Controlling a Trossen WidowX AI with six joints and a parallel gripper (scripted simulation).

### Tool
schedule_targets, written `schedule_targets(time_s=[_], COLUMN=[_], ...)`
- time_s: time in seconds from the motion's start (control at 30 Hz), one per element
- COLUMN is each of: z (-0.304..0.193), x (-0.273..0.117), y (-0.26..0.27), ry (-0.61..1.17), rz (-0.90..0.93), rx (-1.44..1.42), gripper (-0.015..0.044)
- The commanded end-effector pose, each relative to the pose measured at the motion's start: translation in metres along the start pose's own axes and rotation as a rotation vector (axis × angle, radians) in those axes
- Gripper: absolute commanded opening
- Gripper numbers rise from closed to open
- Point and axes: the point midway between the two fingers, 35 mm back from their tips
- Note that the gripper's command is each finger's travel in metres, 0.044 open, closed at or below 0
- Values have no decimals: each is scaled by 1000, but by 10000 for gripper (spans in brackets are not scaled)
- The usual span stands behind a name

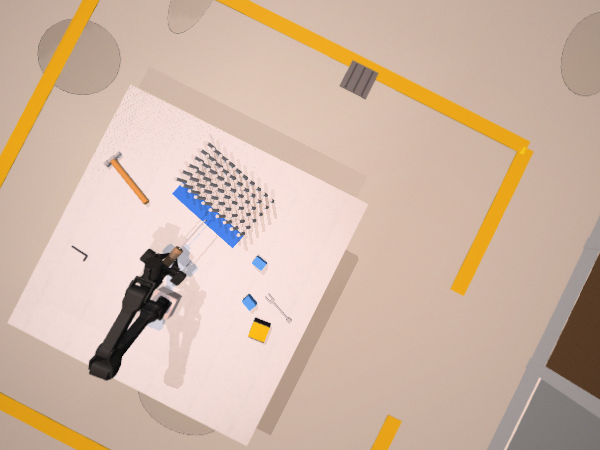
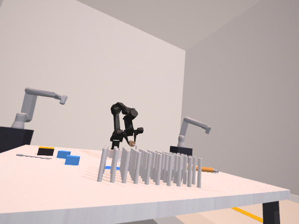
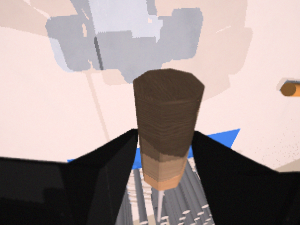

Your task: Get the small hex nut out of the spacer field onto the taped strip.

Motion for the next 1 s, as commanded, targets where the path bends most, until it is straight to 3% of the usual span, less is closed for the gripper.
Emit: schedule_targets(time_s=[0.0, 0.23, 0.27, 0.97], z=[-7, -10, -7, -15], x=[-22, -51, -36, -36], y=[-7, -14, -10, -91], ry=[17, 16, 1, -44], rz=[-6, -6, 0, 90], rx=[2, 2, 2, 212], gripper=[0, 0, 0, 0])
Point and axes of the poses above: the point midway between the two fingers, 35 mm back from their tips, its own x axis out along the fingers, its own y axis across the jaws, z = x × y, and after that the axes turned 13 degrees about x, right-handed
